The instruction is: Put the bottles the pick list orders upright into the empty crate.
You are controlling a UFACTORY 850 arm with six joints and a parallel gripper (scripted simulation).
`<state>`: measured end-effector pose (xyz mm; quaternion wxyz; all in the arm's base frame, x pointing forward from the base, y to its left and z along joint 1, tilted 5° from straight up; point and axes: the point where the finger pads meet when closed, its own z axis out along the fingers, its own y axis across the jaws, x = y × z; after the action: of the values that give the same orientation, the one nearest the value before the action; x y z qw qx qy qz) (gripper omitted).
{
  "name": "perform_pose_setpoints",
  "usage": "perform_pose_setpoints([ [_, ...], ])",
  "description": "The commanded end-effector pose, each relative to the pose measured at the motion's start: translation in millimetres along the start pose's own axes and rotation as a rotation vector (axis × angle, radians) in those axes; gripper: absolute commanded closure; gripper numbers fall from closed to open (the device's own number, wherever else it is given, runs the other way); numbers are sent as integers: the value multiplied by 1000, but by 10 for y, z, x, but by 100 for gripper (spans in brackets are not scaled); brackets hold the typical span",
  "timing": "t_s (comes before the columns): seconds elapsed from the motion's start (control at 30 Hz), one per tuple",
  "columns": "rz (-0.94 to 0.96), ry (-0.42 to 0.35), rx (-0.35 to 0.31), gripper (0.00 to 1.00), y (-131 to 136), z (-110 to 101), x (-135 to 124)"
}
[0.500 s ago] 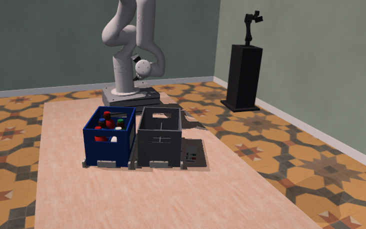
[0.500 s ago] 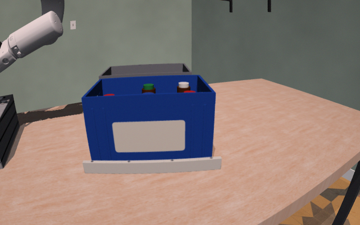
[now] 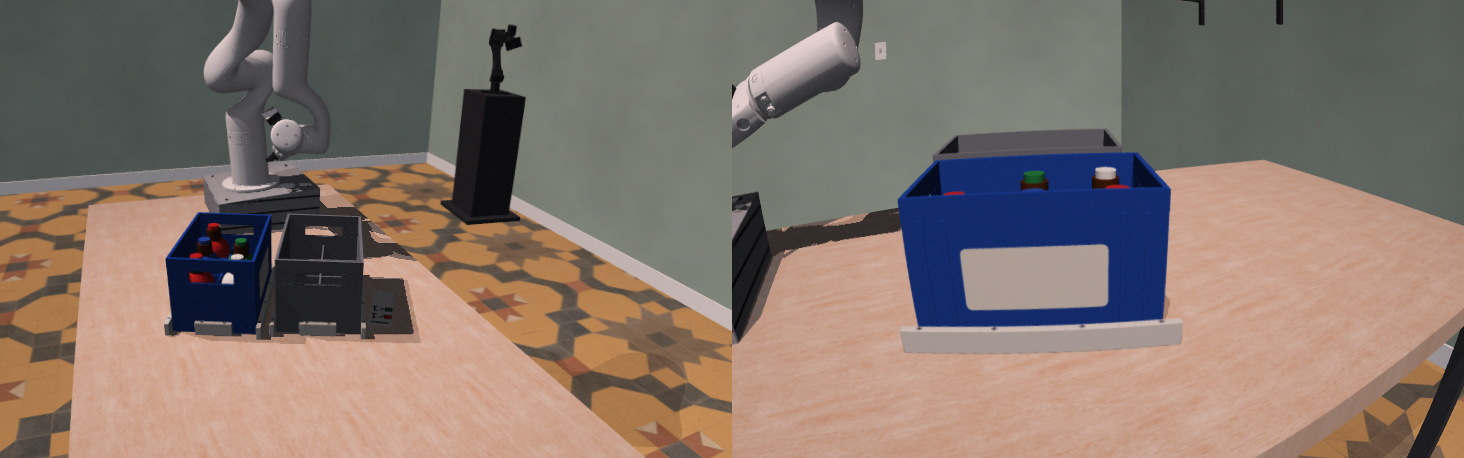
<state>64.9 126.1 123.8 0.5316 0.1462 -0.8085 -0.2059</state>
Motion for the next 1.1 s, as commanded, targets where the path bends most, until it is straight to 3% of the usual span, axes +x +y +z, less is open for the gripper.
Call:
perform_pose_setpoints([
  [0.0, 0, 0, 0, 0, 2, -3, -1],
  [0.03, 0, 0, 0, 0, 2, -3, -1],
  [0.07, 0, 0, 0, 35, 29, -19, 37],
  [1.07, -1, -1, 0, 35, 763, -467, 1041],
])
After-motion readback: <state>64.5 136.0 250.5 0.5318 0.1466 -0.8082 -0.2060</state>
